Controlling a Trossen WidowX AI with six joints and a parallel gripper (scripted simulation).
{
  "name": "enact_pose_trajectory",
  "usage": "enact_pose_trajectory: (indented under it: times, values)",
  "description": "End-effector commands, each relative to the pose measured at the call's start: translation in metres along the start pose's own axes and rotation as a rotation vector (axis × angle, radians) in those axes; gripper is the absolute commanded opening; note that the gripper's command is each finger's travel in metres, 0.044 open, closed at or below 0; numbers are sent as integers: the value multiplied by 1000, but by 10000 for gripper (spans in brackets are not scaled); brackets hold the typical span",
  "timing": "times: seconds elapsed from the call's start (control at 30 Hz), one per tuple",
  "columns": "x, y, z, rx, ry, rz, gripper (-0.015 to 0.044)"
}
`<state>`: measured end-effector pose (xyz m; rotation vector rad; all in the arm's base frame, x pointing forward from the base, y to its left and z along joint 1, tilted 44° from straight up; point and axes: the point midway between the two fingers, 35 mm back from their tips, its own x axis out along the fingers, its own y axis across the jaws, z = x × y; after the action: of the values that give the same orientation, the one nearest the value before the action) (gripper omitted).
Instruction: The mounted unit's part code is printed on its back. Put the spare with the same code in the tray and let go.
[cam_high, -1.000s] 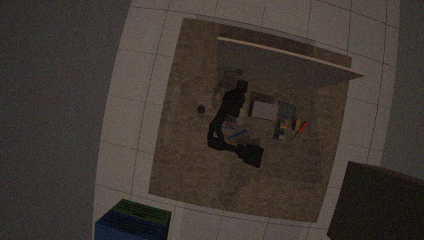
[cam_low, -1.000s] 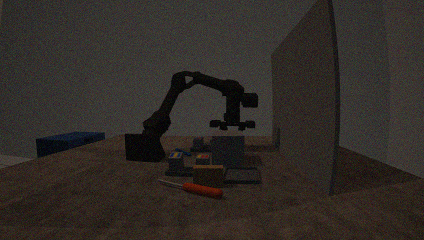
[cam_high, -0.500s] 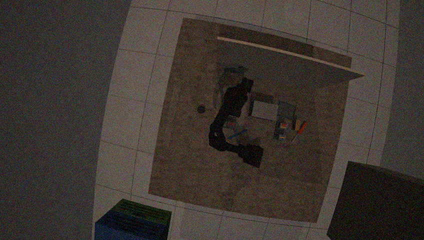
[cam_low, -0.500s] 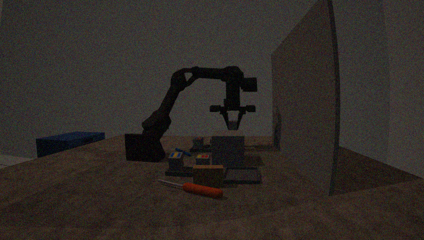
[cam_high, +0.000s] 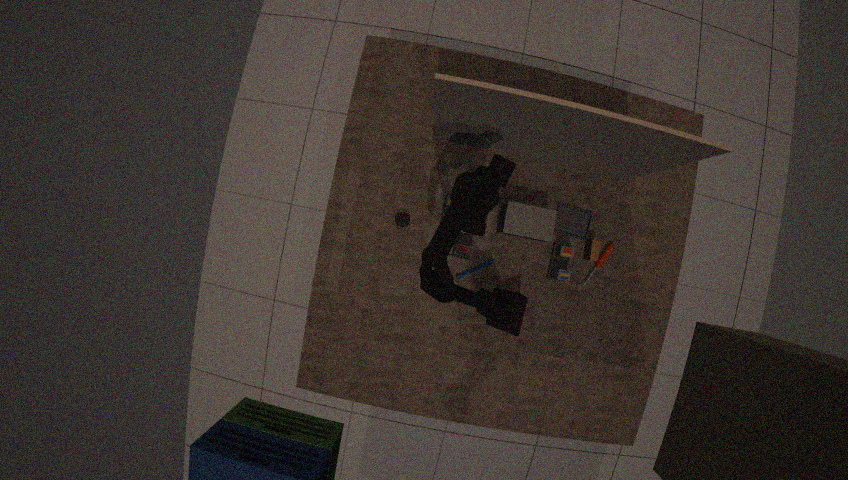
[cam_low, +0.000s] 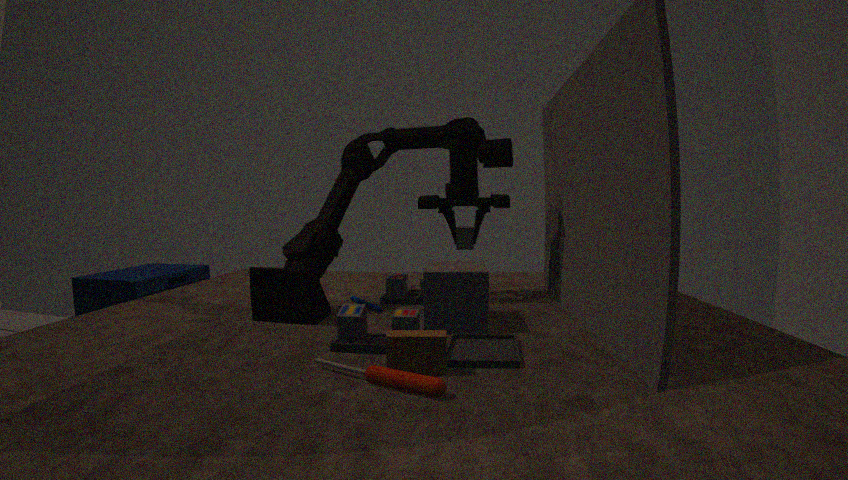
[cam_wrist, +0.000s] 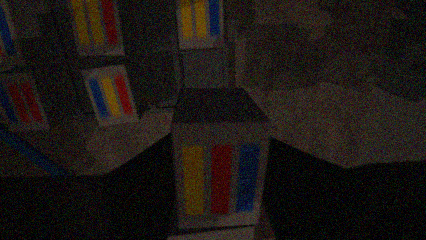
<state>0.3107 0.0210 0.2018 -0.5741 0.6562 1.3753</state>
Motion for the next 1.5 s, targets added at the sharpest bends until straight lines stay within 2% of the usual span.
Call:
enact_pose_trajectory:
  times: [0.0,0.77,1.47]
  values:
    - [-6,0,-2,-5,4,-3,0]
    - [-21,-56,-134,27,48,-2,0]
    - [-20,-62,-270,22,39,6,0]
